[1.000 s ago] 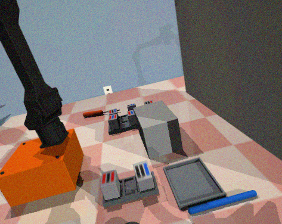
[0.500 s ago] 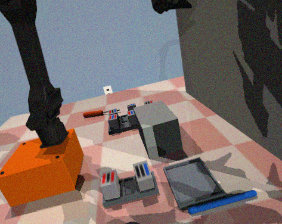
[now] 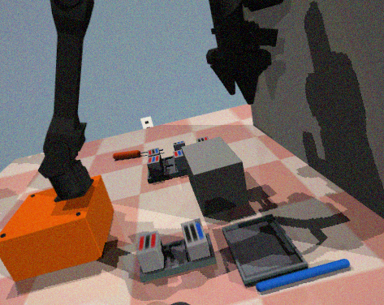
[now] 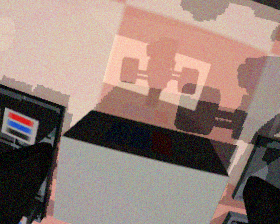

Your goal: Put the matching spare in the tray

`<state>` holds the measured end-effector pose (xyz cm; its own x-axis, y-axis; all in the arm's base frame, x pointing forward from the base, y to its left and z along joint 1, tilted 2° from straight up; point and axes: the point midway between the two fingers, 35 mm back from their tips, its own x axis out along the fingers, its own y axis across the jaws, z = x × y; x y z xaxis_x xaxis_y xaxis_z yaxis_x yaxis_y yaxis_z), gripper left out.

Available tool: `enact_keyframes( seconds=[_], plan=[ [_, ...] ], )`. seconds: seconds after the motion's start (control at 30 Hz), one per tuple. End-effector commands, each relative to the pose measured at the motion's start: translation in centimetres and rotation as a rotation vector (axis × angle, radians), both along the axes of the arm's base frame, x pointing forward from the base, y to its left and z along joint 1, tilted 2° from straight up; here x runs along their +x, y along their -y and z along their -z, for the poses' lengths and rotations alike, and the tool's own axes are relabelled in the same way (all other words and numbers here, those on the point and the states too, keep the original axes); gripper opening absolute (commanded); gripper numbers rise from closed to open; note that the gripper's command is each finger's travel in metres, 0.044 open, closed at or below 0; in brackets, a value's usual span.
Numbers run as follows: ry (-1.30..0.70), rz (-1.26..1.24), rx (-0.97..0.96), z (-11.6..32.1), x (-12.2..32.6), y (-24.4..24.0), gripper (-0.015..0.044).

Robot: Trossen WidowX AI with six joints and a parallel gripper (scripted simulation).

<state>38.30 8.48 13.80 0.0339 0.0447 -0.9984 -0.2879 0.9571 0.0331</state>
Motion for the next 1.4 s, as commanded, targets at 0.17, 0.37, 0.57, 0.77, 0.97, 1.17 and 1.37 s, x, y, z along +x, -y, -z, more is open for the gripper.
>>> enact_keyframes(
  seconds=[0.17,0.37,0.57,0.77,0.97,1.17,1.37],
  plan=[
    [-0.034,0.066,-0.049,0.1,-0.5,0.2,0.044],
    [-0.034,0.066,-0.049,0.1,-0.5,0.2,0.044],
    [-0.034,0.066,-0.049,0.1,-0.5,0.2,0.044],
    [-0.025,-0.432,-0.05,1.9,-4.9,-5.2,0.044],
    [-0.011,-1.101,-0.048,4.7,-12.3,-10.1,0.044],
    [-0.001,-1.486,-0.045,6.5,-17.0,-11.6,0.044],
    [-0.001,-1.487,-0.044,7.8,-17.1,-11.7,0.0361]
  ],
)
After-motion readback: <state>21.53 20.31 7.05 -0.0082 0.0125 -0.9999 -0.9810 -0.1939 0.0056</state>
